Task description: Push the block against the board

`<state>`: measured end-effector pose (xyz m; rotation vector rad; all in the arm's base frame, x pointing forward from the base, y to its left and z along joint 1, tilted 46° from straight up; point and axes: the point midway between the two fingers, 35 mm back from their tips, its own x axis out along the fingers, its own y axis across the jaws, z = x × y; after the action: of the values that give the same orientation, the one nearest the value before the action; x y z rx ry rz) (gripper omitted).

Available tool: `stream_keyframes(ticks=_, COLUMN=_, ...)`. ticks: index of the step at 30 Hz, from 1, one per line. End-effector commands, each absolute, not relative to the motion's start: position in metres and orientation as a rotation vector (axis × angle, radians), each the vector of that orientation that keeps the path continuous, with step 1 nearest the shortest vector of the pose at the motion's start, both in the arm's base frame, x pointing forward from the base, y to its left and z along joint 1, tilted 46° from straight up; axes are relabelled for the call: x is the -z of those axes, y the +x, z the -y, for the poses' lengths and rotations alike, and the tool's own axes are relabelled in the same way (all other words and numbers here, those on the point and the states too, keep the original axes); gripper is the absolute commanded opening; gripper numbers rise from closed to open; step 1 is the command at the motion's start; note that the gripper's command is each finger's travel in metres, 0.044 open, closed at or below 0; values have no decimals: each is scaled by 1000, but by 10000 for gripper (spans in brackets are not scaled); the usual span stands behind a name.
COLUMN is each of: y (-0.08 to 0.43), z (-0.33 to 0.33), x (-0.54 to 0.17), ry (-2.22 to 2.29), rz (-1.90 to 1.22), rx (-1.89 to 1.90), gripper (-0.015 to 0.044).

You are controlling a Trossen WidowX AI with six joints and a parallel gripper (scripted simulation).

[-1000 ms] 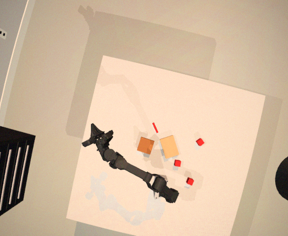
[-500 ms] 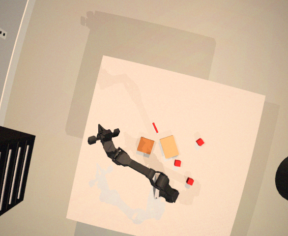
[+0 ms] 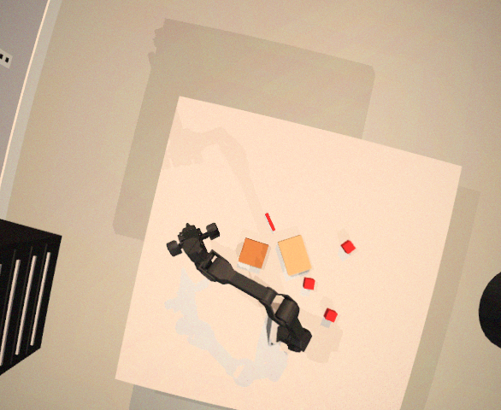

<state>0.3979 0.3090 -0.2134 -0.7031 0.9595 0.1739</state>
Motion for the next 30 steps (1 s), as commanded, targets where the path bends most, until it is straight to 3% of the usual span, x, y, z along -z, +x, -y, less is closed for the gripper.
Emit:
stream_keyframes(ticks=1, y=386, z=-283, x=220, ry=-821, rz=-1051, rx=-187, gripper=0)
stream_keyframes(ticks=30, y=286, z=-129, x=202, ry=-1492, rz=-1732, rx=-449, gripper=0)
